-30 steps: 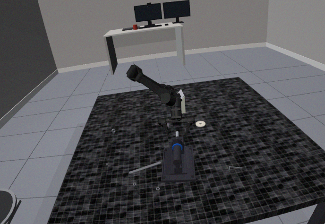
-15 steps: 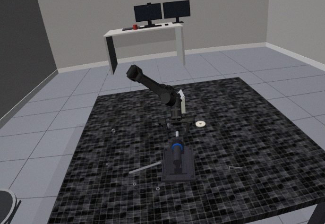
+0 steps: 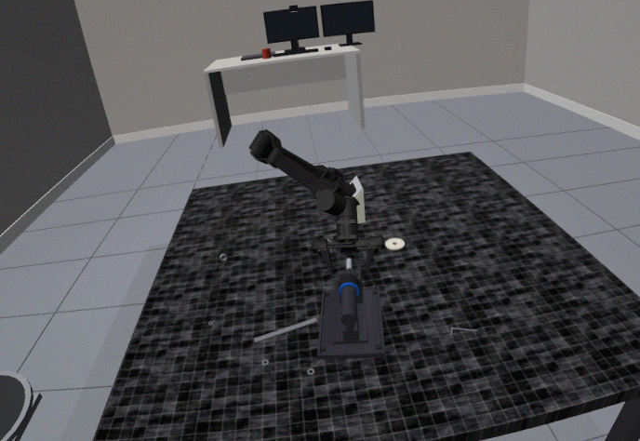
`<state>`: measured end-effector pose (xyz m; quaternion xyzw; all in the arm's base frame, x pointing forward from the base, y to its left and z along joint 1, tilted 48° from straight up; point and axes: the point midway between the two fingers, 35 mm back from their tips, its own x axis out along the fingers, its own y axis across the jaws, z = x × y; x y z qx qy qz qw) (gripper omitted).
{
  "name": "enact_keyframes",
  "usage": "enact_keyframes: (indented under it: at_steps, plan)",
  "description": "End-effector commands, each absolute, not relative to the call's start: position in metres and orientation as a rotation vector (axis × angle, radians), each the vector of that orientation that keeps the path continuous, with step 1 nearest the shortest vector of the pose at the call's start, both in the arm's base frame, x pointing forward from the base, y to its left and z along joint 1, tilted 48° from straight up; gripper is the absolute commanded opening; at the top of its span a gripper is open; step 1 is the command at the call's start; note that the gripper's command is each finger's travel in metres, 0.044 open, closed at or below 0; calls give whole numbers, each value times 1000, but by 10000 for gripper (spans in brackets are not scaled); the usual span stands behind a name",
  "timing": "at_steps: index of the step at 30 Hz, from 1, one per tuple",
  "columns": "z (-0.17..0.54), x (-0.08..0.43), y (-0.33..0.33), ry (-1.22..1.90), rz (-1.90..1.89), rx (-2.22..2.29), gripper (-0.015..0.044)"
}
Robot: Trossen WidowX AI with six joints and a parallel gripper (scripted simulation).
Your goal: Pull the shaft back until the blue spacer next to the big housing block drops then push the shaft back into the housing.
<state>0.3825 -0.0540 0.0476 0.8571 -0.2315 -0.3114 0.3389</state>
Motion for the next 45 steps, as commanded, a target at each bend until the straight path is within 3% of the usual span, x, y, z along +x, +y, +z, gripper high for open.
enact_keyframes:
  at_steps: [1, 13, 20, 45]
  plan:
    - [48, 382, -54, -603, -811, 2232, 361]
    - [48, 382, -54, -603, -811, 2232, 46]
    - [48, 382, -54, -601, -810, 2232, 0]
    - [46, 369, -52, -595, -809, 2233, 0]
